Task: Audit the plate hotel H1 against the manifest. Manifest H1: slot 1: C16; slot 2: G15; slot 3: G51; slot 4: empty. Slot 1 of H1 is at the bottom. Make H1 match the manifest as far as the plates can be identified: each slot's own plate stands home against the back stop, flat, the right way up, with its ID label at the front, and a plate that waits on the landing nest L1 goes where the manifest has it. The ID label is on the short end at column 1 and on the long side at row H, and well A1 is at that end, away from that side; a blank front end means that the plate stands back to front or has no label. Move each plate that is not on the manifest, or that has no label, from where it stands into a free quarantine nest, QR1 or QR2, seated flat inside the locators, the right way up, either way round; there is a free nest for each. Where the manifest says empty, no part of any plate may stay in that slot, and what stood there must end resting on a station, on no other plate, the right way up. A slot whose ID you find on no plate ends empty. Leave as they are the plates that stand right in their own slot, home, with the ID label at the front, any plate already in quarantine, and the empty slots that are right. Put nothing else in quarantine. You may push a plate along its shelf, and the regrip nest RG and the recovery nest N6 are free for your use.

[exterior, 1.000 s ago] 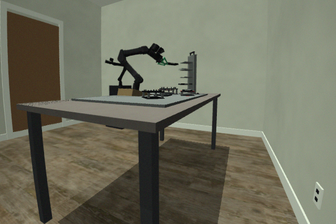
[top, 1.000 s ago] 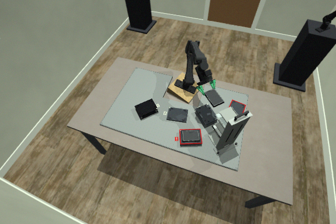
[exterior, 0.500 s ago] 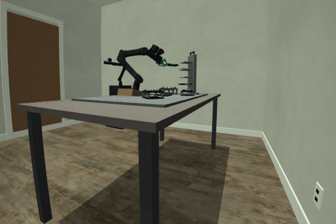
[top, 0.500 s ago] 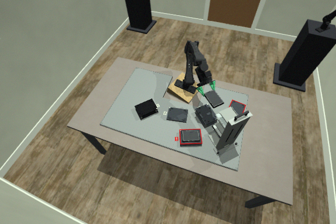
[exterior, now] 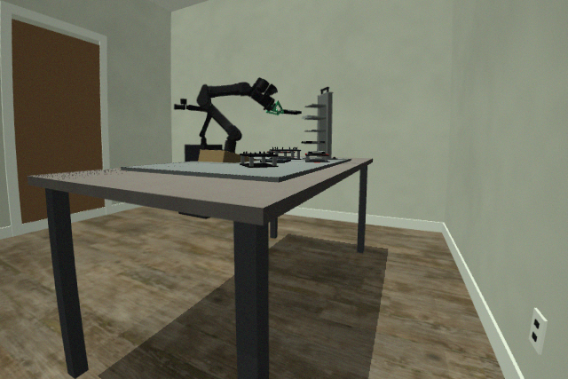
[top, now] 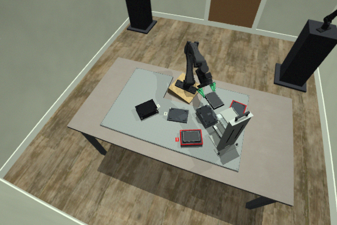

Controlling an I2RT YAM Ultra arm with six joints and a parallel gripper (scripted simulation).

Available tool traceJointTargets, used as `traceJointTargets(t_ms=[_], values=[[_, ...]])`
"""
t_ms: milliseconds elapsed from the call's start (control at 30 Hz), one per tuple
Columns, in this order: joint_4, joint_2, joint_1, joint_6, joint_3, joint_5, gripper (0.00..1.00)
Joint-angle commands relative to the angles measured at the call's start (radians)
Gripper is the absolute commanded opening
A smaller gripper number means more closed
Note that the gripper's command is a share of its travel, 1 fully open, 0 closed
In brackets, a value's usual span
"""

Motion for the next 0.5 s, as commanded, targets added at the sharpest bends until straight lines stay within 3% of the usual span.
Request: traceJointTargets(t_ms=[0,200,267,300,467], values=[[0.056,-0.028,0.015,0.007,-0.007,0.013,0.86],[0.076,-0.036,0.025,0.011,-0.041,0.023,0.86],[0.076,-0.036,0.025,0.011,-0.041,0.023,0.86],[0.078,-0.044,0.027,0.011,-0.008,0.025,0.86],[0.096,-0.044,0.037,0.015,-0.069,0.034,0.86]])
